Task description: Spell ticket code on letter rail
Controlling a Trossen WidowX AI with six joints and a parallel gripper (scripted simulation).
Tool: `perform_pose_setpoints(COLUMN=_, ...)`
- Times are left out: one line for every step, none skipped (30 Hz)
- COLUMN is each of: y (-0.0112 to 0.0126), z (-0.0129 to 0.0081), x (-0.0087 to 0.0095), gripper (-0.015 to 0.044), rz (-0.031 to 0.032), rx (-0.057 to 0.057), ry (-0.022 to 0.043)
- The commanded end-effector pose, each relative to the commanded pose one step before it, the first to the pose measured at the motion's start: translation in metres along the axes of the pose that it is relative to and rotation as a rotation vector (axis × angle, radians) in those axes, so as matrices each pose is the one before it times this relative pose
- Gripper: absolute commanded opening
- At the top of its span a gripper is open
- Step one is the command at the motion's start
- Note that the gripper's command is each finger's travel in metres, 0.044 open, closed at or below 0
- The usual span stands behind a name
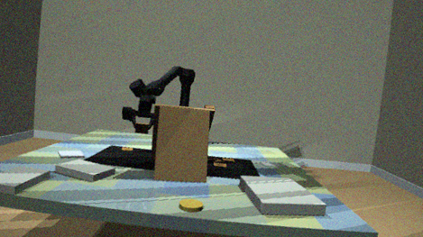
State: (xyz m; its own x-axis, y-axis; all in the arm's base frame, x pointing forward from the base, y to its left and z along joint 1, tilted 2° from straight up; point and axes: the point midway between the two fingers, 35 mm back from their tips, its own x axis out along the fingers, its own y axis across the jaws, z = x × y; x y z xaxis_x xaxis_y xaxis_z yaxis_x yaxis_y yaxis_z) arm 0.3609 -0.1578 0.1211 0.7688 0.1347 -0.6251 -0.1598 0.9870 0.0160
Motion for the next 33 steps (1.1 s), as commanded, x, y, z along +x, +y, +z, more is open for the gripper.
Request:
perform_pose_setpoints(y=-0.00288, z=0.00071, x=-0.00017, gripper=0.0000, rz=0.00334, rx=-0.0071, ry=-0.00366)
perform_pose_setpoints(y=-0.00072, z=-0.00018, x=0.00005, gripper=0.0000, rz=-0.00004, rx=0.0000, ry=0.00001)
perform_pose_setpoints(y=-0.00071, z=-0.00018, x=0.00005, gripper=0.0000, rz=-0.00004, rx=0.0000, ry=0.00001)
perform_pose_setpoints(y=-0.00070, z=-0.00017, x=0.00005, gripper=0.0000, rz=-0.00004, rx=0.0000, ry=0.00001)
perform_pose_setpoints(y=-0.00070, z=-0.00017, x=0.00005, gripper=0.0000, rz=-0.00004, rx=0.0000, ry=0.00001)
perform_pose_setpoints(y=-0.00070, z=-0.00017, x=0.00005, gripper=0.0000, rz=-0.00004, rx=0.0000, ry=0.00001)
perform_pose_setpoints(y=-0.00070, z=-0.00017, x=0.00004, gripper=0.0000, rz=-0.00004, rx=0.0000, ry=0.00001)
perform_pose_setpoints(y=-0.00070, z=-0.00017, x=0.00004, gripper=0.0000, rz=-0.00004, rx=0.0000, ry=0.00001)
perform_pose_setpoints(y=-0.00070, z=-0.00016, x=0.00004, gripper=0.0000, rz=-0.00004, rx=0.0000, ry=0.00001)
perform_pose_setpoints(y=-0.00069, z=-0.00016, x=0.00004, gripper=0.0000, rz=-0.00004, rx=0.0000, ry=0.00001)
perform_pose_setpoints(y=-0.00069, z=-0.00016, x=0.00004, gripper=0.0000, rz=-0.00003, rx=0.0000, ry=0.00001)
perform_pose_setpoints(y=-0.00068, z=-0.00015, x=0.00004, gripper=0.0000, rz=-0.00003, rx=0.0000, ry=0.00001)
perform_pose_setpoints(y=-0.00068, z=-0.00014, x=0.00004, gripper=0.0000, rz=-0.00003, rx=0.0000, ry=0.00001)
perform_pose_setpoints(y=-0.00067, z=-0.00014, x=0.00004, gripper=0.0000, rz=-0.00003, rx=0.0000, ry=0.00001)
perform_pose_setpoints(y=-0.00067, z=-0.00014, x=0.00003, gripper=0.0000, rz=-0.00003, rx=0.0000, ry=0.00001)
perform_pose_setpoints(y=-0.00067, z=-0.00013, x=0.00003, gripper=0.0000, rz=-0.00003, rx=0.0000, ry=0.00001)
perform_pose_setpoints(y=-0.00066, z=-0.00013, x=0.00003, gripper=0.0000, rz=-0.00003, rx=0.0000, ry=0.00001)
perform_pose_setpoints(y=-0.00066, z=-0.00012, x=0.00003, gripper=0.0000, rz=-0.00003, rx=0.0000, ry=0.00001)
perform_pose_setpoints(y=-0.00066, z=-0.00012, x=0.00003, gripper=0.0000, rz=-0.00003, rx=0.0000, ry=0.00001)
perform_pose_setpoints(y=-0.00066, z=-0.00011, x=0.00003, gripper=0.0000, rz=-0.00003, rx=0.0000, ry=0.00001)
perform_pose_setpoints(y=-0.00066, z=-0.00011, x=0.00003, gripper=0.0000, rz=-0.00003, rx=0.0000, ry=0.00001)
perform_pose_setpoints(y=-0.00065, z=-0.00010, x=0.00002, gripper=0.0000, rz=-0.00003, rx=0.0000, ry=0.00001)
perform_pose_setpoints(y=-0.00064, z=-0.00010, x=0.00002, gripper=0.0000, rz=-0.00003, rx=0.0000, ry=0.00001)
perform_pose_setpoints(y=-0.00064, z=-0.00009, x=0.00002, gripper=0.0000, rz=-0.00003, rx=0.0000, ry=0.00001)
perform_pose_setpoints(y=-0.00064, z=-0.00008, x=0.00002, gripper=0.0000, rz=-0.00003, rx=0.0000, ry=0.00001)
perform_pose_setpoints(y=-0.00064, z=-0.00007, x=0.00001, gripper=0.0000, rz=-0.00003, rx=0.0000, ry=0.00001)
perform_pose_setpoints(y=-0.00063, z=-0.00006, x=0.00001, gripper=0.0000, rz=-0.00003, rx=0.0000, ry=0.00001)
perform_pose_setpoints(y=-0.00063, z=-0.00006, x=0.00001, gripper=0.0000, rz=-0.00003, rx=0.0000, ry=0.00001)
perform_pose_setpoints(y=-0.00063, z=-0.00005, x=0.00001, gripper=0.0000, rz=-0.00003, rx=0.0000, ry=0.00001)
perform_pose_setpoints(y=-0.00063, z=-0.00004, x=0.00001, gripper=0.0000, rz=-0.00003, rx=0.0000, ry=0.00001)
perform_pose_setpoints(y=-0.00062, z=-0.00003, x=0.00000, gripper=0.0000, rz=-0.00003, rx=0.0000, ry=0.00001)
perform_pose_setpoints(y=-0.00061, z=-0.00003, x=0.00000, gripper=0.0000, rz=-0.00003, rx=0.0000, ry=0.00001)
perform_pose_setpoints(y=-0.00061, z=-0.00002, x=0.00000, gripper=0.0000, rz=-0.00003, rx=0.0000, ry=0.00000)
